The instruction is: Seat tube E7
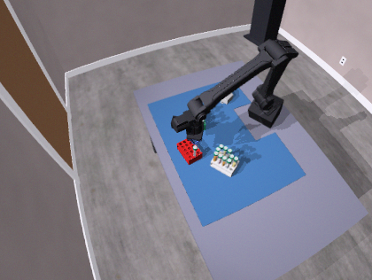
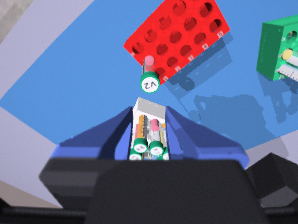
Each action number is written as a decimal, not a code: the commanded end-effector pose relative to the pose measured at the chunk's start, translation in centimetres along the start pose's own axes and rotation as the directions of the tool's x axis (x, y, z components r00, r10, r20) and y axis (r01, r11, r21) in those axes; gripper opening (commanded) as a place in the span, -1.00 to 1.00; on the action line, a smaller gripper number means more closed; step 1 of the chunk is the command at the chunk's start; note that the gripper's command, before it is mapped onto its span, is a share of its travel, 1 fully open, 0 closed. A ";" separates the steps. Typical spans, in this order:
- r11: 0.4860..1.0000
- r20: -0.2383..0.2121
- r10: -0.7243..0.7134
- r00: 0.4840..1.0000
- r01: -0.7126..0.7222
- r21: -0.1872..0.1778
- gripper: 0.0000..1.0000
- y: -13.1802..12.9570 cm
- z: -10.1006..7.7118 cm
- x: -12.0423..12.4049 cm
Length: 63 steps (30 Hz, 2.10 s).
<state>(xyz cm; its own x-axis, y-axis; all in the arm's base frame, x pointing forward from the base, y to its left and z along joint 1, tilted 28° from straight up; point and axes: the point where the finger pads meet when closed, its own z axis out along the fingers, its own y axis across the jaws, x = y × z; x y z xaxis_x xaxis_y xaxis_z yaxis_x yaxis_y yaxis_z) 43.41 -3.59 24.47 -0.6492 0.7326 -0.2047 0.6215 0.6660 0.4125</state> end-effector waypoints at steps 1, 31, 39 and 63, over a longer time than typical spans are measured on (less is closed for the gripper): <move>0.999 0.073 -0.015 0.997 0.019 -0.049 -0.40 1.7 -4.7 -1.8; 0.755 0.028 -0.656 0.754 0.656 0.006 -0.40 -9.4 -1.3 2.8; 0.558 0.030 -0.830 0.558 0.830 0.016 -0.40 -9.5 -1.5 2.7; 0.501 0.017 -0.866 0.500 0.866 0.014 -0.40 -18.8 -0.8 -0.3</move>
<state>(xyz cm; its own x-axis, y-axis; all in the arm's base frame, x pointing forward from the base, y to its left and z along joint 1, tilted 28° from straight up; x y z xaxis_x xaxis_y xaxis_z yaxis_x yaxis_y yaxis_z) 31.61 -15.67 17.76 -0.8704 -0.1663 -0.4635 -0.2107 0.9765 0.0453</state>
